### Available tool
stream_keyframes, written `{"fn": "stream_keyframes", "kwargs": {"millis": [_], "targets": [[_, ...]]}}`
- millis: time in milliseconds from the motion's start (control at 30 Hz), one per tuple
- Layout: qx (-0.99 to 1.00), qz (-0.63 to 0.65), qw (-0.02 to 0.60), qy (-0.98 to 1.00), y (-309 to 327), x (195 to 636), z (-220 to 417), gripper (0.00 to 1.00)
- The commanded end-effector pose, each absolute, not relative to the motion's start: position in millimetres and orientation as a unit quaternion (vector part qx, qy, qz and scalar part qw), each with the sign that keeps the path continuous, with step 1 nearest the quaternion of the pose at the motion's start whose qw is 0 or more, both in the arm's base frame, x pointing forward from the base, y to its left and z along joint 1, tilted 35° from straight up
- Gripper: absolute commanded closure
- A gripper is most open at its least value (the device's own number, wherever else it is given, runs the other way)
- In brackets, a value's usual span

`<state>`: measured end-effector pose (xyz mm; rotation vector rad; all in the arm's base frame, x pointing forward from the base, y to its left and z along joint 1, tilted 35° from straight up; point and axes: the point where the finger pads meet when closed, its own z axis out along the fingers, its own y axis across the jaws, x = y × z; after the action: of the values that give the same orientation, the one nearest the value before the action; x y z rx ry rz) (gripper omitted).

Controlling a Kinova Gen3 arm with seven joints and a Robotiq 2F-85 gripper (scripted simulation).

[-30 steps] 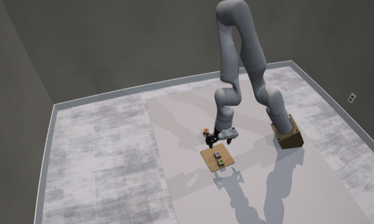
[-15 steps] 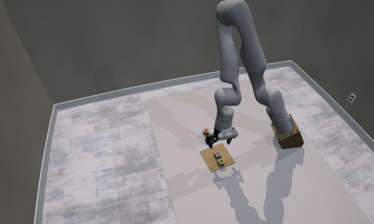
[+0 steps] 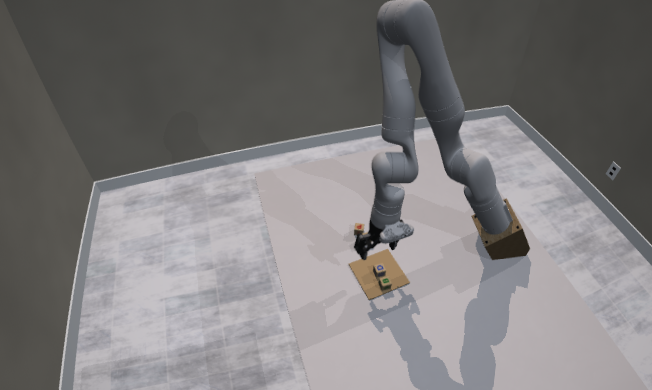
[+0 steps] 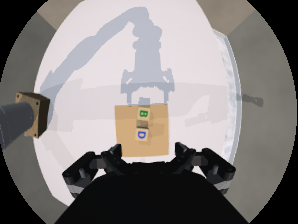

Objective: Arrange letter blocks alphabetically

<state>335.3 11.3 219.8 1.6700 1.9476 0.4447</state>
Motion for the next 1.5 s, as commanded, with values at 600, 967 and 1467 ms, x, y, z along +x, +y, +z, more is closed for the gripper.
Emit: {"fn": "stream_keyframes", "kwargs": {"millis": [600,967,1467], "targets": [[0.387,0.106,0.343,0.849,-21,373,243,0.0],[0.196,0.037,0.373,0.906,-45,387,254,0.0],[0.003,-0.039,0.374,0.926,-71,389,256,0.0]]}}
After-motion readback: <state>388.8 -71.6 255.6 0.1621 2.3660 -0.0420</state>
